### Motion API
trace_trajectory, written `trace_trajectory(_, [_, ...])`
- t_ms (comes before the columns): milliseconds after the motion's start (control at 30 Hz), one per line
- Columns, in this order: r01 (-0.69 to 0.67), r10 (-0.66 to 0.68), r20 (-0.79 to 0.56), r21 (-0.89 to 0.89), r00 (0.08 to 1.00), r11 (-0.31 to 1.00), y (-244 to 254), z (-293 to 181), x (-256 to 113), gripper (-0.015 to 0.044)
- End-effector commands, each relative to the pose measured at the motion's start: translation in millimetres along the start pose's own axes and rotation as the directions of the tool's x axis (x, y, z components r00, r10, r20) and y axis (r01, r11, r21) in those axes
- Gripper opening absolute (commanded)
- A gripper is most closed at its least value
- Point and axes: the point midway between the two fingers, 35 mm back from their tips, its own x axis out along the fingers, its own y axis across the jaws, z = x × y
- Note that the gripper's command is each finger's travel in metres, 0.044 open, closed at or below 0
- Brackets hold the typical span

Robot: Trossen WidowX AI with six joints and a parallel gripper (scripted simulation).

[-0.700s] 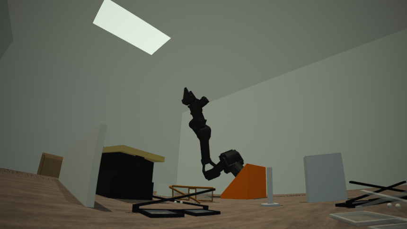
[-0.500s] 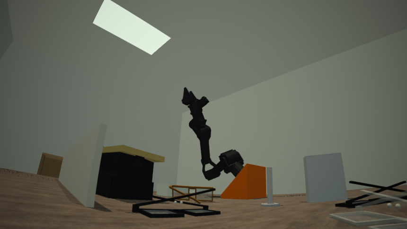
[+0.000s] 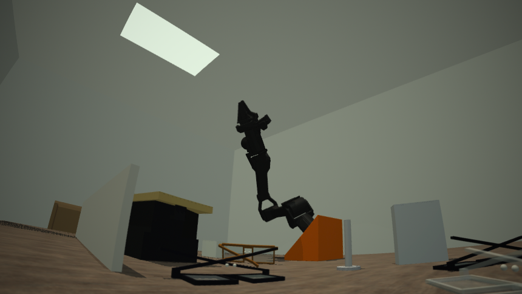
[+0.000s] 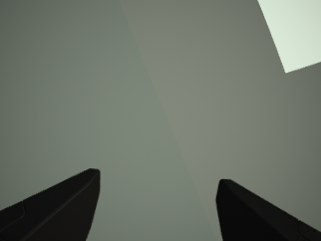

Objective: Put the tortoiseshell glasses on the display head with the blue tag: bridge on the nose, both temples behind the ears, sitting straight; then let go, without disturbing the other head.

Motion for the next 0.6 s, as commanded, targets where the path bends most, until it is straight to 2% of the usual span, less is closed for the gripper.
trace_trajectory(0, [-0.262,0.262,0.032,0.007,0.965,0.965,67.4,17.0,25.7,0.0200])
trace_trajectory(133, [-0.490,0.489,0.047,0.012,0.871,0.872,133.5,28.8,34.5,0.0200])
trace_trajectory(267, [-0.695,0.694,0.052,0.003,0.718,0.719,199.5,38.9,28.6,0.0200])
trace_trajectory(433, [-0.890,0.890,0.042,-0.030,0.454,0.455,275.6,48.9,1.4,0.0200])
trace_trajectory(567, [-0.977,0.979,0.015,-0.061,0.204,0.205,327.4,52.8,-32.7,0.0200])
